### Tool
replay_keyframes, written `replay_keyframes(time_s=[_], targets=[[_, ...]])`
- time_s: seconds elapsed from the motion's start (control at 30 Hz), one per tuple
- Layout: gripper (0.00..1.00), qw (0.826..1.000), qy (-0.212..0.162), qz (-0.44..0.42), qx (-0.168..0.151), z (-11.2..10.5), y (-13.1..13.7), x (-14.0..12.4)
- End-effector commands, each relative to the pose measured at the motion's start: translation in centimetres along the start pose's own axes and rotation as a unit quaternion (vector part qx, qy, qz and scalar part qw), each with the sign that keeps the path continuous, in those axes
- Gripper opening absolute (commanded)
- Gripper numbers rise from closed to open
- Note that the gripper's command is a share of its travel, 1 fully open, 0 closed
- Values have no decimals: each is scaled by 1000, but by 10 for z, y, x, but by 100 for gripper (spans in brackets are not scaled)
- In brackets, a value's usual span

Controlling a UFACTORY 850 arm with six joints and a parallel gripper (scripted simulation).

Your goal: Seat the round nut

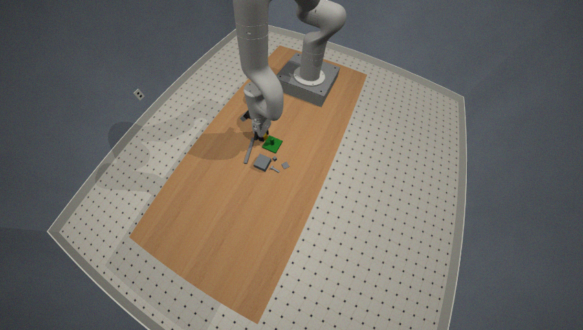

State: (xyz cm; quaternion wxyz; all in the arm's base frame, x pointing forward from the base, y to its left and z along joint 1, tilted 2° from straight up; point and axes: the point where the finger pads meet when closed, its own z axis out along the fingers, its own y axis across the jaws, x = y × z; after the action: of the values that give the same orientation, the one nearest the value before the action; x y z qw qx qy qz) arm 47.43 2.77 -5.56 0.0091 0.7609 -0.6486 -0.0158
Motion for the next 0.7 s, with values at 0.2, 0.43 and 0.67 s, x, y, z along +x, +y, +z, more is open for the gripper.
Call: replay_keyframes(time_s=[0.2,0.43,0.67], targets=[[0,1000,0,0,1,-32,0,0],[0,1000,0,0,1,-33,0,0],[0,1000,0,0,1,-33,0,0]])
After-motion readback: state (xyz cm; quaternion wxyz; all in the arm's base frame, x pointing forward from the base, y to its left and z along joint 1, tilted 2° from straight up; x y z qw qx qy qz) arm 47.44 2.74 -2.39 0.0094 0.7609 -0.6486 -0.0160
